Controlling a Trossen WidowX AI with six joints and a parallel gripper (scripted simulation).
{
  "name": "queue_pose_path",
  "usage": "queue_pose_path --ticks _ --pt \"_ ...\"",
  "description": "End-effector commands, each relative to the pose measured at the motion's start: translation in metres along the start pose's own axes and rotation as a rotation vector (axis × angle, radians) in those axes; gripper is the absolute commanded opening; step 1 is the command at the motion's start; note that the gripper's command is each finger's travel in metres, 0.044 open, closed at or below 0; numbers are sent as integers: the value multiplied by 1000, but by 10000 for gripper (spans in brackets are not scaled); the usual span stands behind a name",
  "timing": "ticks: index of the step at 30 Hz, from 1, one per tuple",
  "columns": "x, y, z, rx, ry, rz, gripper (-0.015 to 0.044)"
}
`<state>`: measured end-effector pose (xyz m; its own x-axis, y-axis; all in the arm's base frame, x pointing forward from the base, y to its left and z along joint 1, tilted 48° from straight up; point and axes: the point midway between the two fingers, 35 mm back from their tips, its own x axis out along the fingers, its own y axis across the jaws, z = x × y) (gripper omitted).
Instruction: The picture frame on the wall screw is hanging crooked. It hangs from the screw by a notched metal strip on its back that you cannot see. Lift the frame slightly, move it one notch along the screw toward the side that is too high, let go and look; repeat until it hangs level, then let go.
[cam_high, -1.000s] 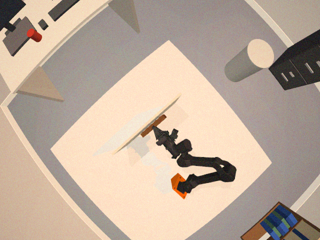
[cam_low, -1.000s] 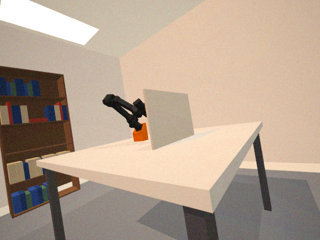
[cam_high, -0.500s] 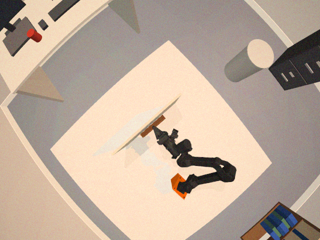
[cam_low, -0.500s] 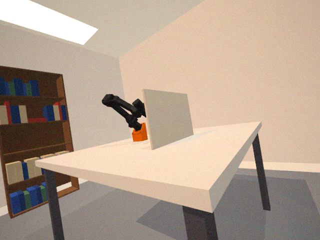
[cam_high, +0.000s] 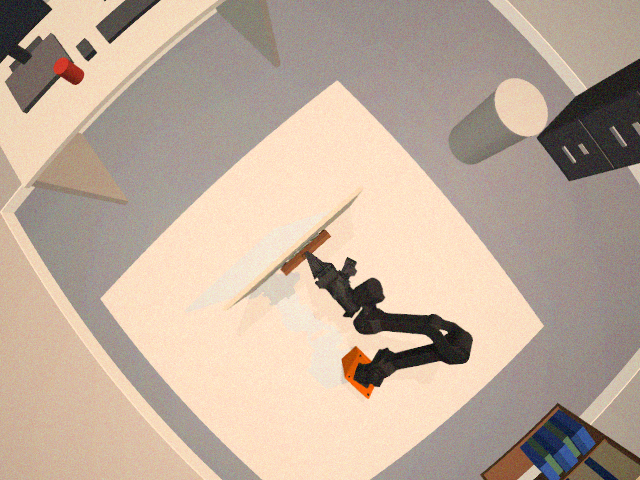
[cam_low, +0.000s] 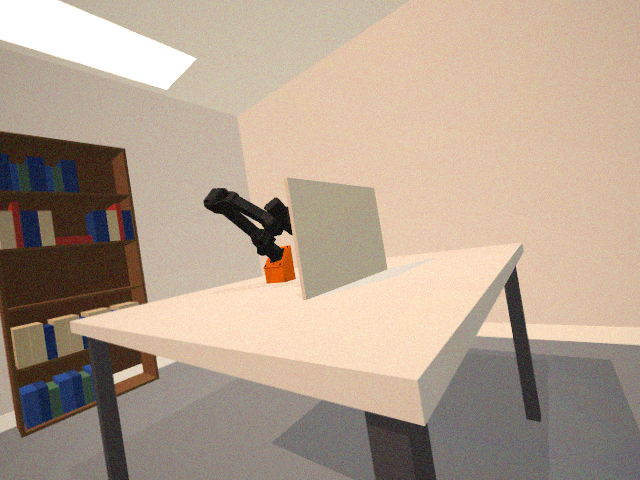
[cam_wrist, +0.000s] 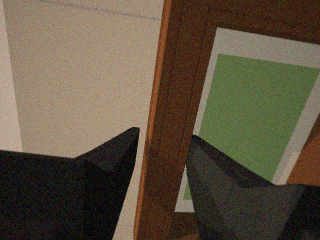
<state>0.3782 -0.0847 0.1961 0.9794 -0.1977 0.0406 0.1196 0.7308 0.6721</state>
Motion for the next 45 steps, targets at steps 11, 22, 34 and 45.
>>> queue_pose_path --ticks 11,22,34,45 --pt "-39 3 7 -52 2 6 260" --pt "-100 -5 -1 -132 5 16 260" --pt "-116 52 -28 -273 6 14 260" --pt "-118 55 -30 -284 7 14 260"
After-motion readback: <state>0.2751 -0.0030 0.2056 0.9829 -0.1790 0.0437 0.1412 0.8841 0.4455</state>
